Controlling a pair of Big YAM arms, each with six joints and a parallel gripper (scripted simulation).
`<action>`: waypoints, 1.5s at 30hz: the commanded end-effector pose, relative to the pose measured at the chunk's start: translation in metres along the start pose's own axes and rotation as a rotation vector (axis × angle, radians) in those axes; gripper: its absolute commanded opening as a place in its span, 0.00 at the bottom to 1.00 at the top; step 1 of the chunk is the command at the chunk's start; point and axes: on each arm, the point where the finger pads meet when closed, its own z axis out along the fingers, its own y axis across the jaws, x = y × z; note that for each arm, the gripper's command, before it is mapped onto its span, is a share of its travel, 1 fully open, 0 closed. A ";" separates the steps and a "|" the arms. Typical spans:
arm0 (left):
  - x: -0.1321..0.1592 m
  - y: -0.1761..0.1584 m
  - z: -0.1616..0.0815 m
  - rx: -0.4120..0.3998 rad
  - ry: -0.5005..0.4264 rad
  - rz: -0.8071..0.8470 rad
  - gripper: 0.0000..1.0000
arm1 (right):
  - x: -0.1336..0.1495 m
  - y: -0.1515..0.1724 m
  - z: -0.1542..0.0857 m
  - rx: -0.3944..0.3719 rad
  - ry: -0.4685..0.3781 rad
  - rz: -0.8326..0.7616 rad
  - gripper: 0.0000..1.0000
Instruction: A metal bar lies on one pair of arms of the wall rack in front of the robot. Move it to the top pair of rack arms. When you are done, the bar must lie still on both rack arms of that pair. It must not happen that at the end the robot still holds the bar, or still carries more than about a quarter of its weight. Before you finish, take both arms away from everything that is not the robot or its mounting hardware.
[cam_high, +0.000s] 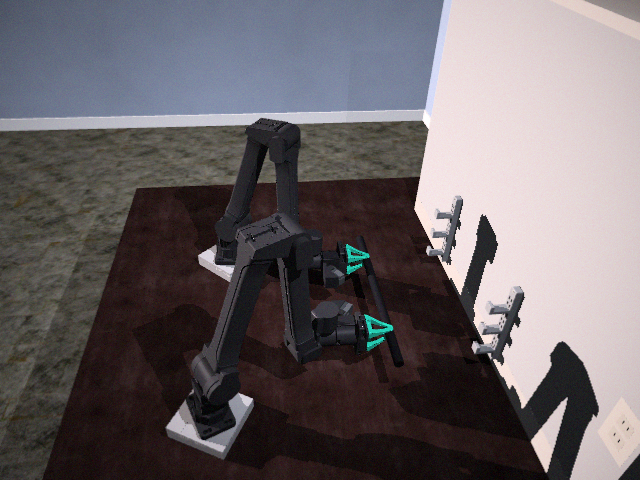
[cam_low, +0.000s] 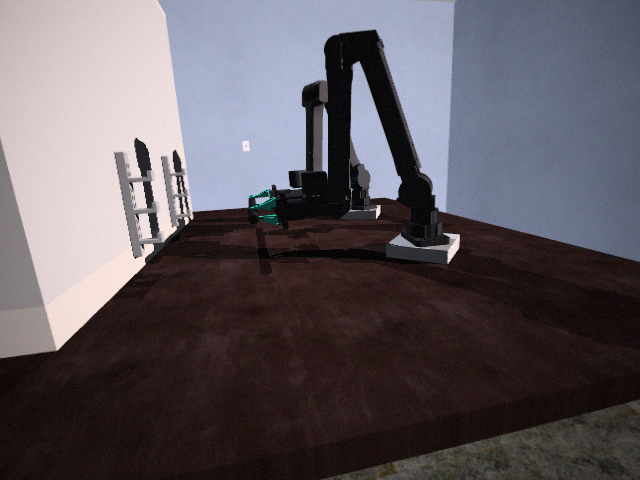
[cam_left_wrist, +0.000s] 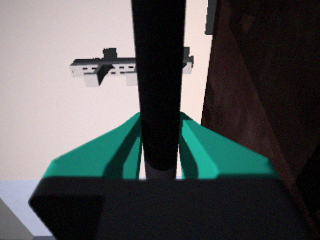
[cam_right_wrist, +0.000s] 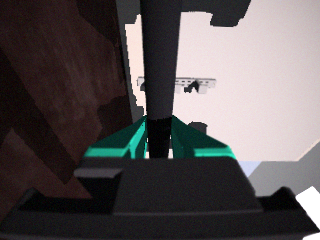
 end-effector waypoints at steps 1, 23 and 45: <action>0.008 0.017 0.005 -0.053 0.023 -0.022 0.00 | 0.000 -0.013 0.000 0.038 0.007 0.015 0.00; 0.009 0.020 0.006 -0.053 0.023 -0.022 0.00 | -0.001 -0.016 0.001 0.038 0.007 0.015 0.00; 0.010 0.023 0.007 -0.053 0.023 -0.022 0.00 | -0.002 -0.019 0.003 0.038 0.007 0.015 0.00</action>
